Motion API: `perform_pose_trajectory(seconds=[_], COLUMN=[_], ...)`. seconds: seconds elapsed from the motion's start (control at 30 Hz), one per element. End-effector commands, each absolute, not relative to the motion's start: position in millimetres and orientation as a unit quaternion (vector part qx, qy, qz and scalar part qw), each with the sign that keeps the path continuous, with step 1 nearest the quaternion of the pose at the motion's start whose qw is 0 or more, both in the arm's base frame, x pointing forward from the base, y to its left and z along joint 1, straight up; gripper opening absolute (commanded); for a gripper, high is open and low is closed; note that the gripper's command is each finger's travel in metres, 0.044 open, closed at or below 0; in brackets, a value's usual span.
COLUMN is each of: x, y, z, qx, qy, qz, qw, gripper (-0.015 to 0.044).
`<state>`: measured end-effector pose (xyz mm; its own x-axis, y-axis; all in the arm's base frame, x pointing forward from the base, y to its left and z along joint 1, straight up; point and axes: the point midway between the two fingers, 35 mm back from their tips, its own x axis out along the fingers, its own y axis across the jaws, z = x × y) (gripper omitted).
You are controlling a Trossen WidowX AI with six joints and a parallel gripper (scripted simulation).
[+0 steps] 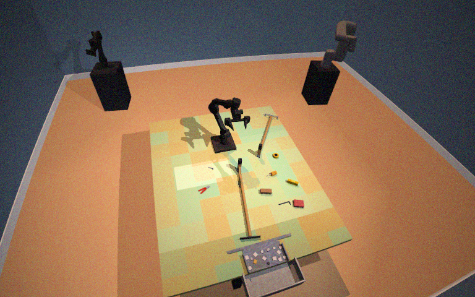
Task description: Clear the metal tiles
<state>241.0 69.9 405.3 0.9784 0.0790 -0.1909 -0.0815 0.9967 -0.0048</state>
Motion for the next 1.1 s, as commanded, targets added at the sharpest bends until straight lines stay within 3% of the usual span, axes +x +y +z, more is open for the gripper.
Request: perform_pose_trajectory(seconds=[0.0,1.07], x=[251.5,341.5], y=[74.6,99.3], z=[406.6,386.6], qx=[-0.011,-0.031], qy=[0.107,0.209], qz=[0.041,0.028], qw=[0.993,0.977], gripper=[0.044,0.044])
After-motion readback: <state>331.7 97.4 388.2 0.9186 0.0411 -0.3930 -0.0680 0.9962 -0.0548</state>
